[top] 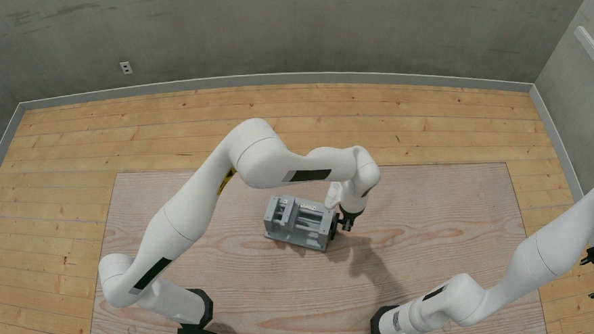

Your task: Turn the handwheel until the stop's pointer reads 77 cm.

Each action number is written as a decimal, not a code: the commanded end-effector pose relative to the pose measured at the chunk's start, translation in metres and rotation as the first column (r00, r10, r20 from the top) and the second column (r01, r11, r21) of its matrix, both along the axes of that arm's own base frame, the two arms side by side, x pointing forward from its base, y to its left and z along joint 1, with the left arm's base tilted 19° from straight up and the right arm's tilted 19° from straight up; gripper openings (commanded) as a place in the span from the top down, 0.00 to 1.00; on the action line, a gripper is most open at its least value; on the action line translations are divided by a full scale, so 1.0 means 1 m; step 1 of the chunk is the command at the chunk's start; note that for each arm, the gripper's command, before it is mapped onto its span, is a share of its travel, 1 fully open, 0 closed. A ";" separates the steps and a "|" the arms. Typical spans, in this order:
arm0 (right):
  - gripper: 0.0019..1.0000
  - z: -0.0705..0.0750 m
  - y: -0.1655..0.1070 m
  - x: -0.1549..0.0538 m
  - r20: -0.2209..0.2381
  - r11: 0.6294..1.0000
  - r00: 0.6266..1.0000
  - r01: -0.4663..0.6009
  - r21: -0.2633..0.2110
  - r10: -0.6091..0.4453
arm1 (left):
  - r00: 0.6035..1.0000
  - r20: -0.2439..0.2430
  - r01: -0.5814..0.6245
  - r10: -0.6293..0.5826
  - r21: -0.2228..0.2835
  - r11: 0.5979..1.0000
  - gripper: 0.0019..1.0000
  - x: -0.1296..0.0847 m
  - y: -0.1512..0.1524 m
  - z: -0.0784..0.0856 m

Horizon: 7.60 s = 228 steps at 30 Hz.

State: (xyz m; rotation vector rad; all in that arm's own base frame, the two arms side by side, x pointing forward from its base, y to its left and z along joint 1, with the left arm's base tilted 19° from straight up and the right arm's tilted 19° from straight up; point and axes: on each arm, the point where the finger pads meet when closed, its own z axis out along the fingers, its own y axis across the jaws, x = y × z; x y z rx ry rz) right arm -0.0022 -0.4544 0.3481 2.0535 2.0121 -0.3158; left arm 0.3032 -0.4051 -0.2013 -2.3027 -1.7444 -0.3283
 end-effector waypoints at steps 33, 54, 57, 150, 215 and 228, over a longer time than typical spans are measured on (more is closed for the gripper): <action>0.00 0.000 0.001 -0.001 -0.008 1.000 1.000 -0.011 0.005 0.011 | 1.000 -0.001 0.002 -0.002 0.003 1.000 0.84 -0.005 0.004 -0.006; 0.00 0.000 0.001 -0.001 -0.008 1.000 1.000 -0.011 0.005 0.011 | 1.000 -0.001 0.002 -0.002 0.003 1.000 0.84 -0.005 0.004 -0.006; 0.00 0.000 0.001 -0.001 -0.008 1.000 1.000 -0.011 0.005 0.011 | 1.000 -0.001 0.002 -0.002 0.003 1.000 0.84 -0.005 0.004 -0.006; 0.00 0.000 0.001 -0.001 -0.008 1.000 1.000 -0.011 0.005 0.011 | 1.000 0.001 0.003 -0.003 -0.001 1.000 0.84 -0.038 0.014 -0.007; 0.00 0.000 0.001 -0.001 -0.008 1.000 1.000 -0.011 0.005 0.011 | 1.000 0.000 0.002 -0.002 0.005 1.000 0.84 -0.006 -0.010 0.036; 0.00 0.000 0.001 -0.001 -0.008 1.000 1.000 -0.011 0.005 0.011 | 1.000 0.004 0.004 -0.004 -0.006 1.000 0.84 0.004 -0.007 0.007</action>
